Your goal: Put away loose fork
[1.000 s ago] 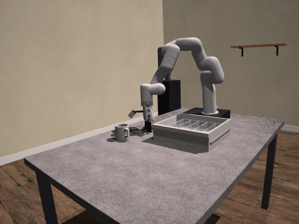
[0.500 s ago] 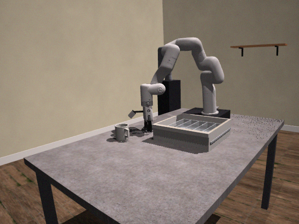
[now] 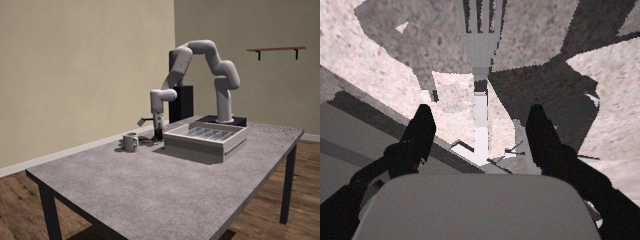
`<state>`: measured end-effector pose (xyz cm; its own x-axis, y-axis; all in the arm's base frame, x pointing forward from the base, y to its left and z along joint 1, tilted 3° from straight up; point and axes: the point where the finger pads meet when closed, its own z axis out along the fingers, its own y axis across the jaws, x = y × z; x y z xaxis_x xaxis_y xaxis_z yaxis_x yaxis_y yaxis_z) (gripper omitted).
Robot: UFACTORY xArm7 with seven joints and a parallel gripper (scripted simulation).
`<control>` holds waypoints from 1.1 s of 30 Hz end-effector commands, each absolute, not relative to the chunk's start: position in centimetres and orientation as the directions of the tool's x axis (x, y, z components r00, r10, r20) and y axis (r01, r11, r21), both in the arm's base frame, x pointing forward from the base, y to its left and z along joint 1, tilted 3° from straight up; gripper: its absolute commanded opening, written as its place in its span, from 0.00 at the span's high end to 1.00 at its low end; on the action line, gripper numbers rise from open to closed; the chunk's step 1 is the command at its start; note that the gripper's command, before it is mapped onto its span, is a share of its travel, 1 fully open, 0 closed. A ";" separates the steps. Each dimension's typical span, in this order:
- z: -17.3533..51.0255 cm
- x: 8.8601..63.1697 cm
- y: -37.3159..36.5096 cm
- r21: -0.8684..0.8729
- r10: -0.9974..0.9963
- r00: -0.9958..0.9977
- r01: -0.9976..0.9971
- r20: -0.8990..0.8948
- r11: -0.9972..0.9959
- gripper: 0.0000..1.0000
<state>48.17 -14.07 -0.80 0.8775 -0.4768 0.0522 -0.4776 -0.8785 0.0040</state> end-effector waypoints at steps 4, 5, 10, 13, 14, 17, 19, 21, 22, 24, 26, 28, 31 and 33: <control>1.6 48.2 -14.1 0.003 -0.477 0.877 -0.478 0.057 -0.879 0.00; 1.6 48.2 -14.1 0.003 -0.477 0.877 -0.478 0.057 -0.879 0.00; 3.6 48.1 -14.0 0.003 -0.477 0.877 -0.478 0.057 -0.879 0.00; 5.0 48.1 -14.0 0.003 -0.477 0.877 -0.478 0.057 -0.879 0.00; 5.5 48.1 -13.9 0.003 -0.477 0.877 -0.478 0.057 -0.879 0.00; 6.5 48.0 -13.9 0.003 -0.477 0.877 -0.478 0.057 -0.879 0.00; 6.9 48.0 -13.9 0.003 -0.477 0.877 -0.478 0.057 -0.879 0.00; 7.1 48.0 -13.9 0.003 -0.477 0.877 -0.478 0.057 -0.879 0.00; 7.1 48.0 -13.9 0.003 -0.477 0.877 -0.478 0.057 -0.879 0.00; 7.2 48.0 -13.9 0.003 -0.477 0.877 -0.478 0.057 -0.879 0.00; 7.2 48.0 -13.9 0.003 -0.477 0.877 -0.478 0.057 -0.879 0.00; 7.2 48.0 -13.9 0.003 -0.477 0.877 -0.478 0.057 -0.879 0.00; 7.2 48.0 -13.9 0.003 -0.477 0.877 -0.478 0.057 -0.879 0.00; 7.2 48.0 -13.9 0.003 -0.477 0.877 -0.478 0.057 -0.879 0.00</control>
<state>47.81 -13.85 6.95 0.8774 -0.4768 0.0524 -0.4777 -0.8785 0.0041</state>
